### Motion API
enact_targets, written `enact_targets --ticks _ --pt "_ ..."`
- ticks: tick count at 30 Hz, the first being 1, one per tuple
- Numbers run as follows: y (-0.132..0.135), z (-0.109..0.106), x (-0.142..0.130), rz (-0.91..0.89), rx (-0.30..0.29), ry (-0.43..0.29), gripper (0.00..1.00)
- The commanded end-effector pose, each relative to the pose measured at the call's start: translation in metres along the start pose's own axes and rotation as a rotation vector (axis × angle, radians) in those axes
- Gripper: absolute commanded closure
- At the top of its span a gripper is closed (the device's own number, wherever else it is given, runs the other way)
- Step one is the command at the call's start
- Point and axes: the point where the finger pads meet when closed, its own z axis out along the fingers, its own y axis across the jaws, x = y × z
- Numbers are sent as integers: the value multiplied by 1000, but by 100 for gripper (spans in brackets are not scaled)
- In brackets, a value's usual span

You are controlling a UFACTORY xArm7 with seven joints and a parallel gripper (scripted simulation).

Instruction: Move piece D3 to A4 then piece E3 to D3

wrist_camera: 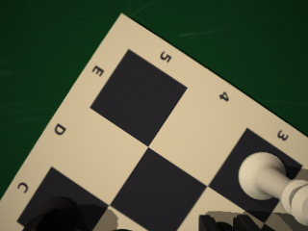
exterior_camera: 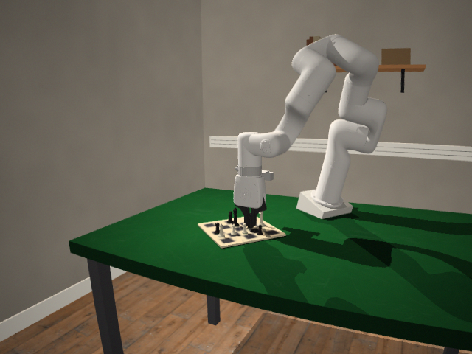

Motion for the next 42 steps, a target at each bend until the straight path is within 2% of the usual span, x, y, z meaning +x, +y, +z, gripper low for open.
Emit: enact_targets --ticks 1,31,36,42 --pt "0 0 0 0 1 -1 100" --pt "0 -2 0 0 1 -1 100" --pt "0 -11 0 0 1 -1 100" --pt "0 -33 0 0 1 -1 100"
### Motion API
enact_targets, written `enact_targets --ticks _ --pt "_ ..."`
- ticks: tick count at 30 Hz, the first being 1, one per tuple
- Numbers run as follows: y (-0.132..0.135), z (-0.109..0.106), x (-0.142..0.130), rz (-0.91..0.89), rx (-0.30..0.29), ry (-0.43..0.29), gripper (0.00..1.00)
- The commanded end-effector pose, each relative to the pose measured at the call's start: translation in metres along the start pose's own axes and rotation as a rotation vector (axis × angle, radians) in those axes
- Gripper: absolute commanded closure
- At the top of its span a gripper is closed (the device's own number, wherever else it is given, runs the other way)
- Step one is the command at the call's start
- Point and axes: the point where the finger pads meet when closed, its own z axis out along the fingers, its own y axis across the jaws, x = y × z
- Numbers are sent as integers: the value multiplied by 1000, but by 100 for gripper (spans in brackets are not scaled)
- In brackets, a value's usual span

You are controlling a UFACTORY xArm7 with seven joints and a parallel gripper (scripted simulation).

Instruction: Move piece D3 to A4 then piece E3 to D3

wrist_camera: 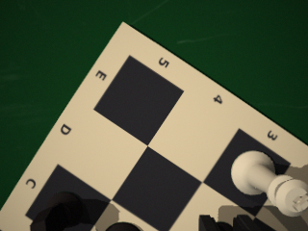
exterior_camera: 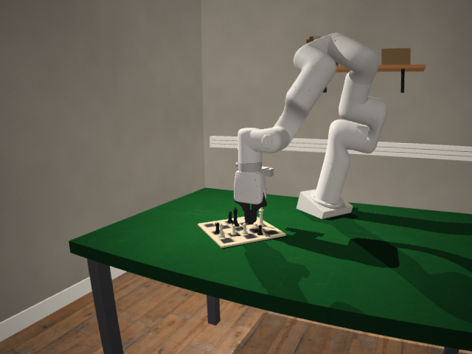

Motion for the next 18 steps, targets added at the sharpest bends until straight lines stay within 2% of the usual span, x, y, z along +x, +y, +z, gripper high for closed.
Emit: enact_targets --ticks 1,18 --pt "-1 -25 -1 2 4 -1 100" --pt "-1 -71 -1 2 4 0 100"
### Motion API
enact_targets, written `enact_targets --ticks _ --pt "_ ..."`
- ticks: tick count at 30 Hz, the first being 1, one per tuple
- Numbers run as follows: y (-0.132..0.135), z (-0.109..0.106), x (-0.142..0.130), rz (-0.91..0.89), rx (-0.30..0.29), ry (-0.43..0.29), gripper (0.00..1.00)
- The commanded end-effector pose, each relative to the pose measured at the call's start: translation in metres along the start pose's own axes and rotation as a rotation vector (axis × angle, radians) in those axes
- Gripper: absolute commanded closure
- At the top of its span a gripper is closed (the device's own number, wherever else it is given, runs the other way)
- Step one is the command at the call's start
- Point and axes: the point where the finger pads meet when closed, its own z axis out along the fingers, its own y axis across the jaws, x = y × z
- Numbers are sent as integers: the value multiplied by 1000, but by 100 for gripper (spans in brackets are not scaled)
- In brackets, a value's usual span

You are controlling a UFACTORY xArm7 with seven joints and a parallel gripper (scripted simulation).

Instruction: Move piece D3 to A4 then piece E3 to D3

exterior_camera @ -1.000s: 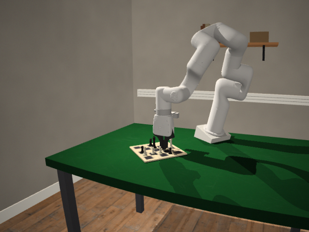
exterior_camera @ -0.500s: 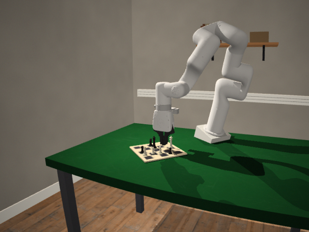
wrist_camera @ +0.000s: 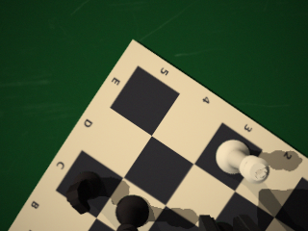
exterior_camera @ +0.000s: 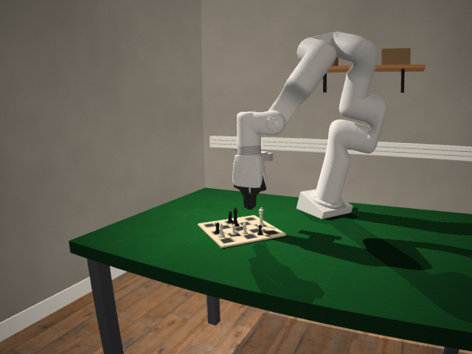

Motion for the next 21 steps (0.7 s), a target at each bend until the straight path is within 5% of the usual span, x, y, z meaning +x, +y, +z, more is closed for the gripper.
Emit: enact_targets --ticks 1,21 --pt "1 -23 -1 4 13 10 100" --pt "2 -36 -1 4 13 10 100"
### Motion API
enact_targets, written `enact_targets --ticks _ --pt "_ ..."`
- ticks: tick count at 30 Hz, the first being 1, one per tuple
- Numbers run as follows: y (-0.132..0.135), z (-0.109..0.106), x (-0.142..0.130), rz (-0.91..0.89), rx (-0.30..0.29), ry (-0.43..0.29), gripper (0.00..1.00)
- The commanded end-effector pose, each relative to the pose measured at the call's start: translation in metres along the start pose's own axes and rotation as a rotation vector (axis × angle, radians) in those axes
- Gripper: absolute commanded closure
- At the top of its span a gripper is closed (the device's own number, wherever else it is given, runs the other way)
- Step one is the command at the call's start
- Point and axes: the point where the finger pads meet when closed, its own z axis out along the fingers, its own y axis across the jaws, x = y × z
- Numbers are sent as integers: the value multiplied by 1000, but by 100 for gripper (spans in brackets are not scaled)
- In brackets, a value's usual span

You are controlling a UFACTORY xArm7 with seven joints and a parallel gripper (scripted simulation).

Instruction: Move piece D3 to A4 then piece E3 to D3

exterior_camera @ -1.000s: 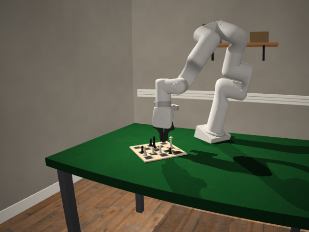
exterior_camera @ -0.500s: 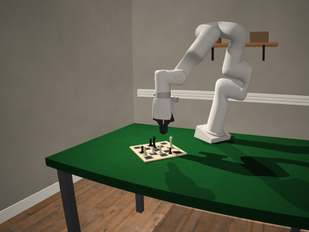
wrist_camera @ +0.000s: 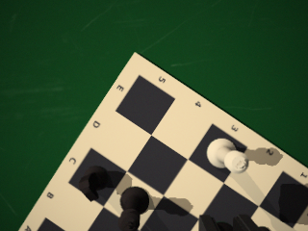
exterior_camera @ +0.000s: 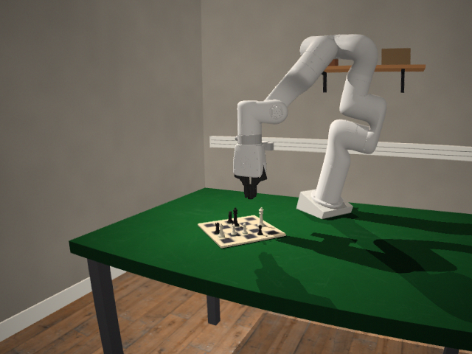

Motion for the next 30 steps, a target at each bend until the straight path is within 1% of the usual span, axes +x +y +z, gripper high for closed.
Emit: enact_targets --ticks 1,3,6,8,9,10,11,13,16,18,20,30 --pt "-1 -2 -1 2 3 -2 100" --pt "-6 -3 -2 33 5 4 100" --pt "-31 -10 -7 181 10 27 100" --pt "-52 -15 -18 316 14 33 100" --pt "-52 -15 -18 316 14 33 100" --pt "-62 -16 -27 380 15 31 100" --pt "-62 -16 -27 380 15 31 100" --pt "-80 -13 -46 485 13 19 100" --pt "-80 -13 -46 485 13 19 100" --pt "-91 -8 -62 549 8 6 100" --pt "-97 -4 -71 577 3 -2 100" --pt "-98 -3 -73 581 3 -4 100"
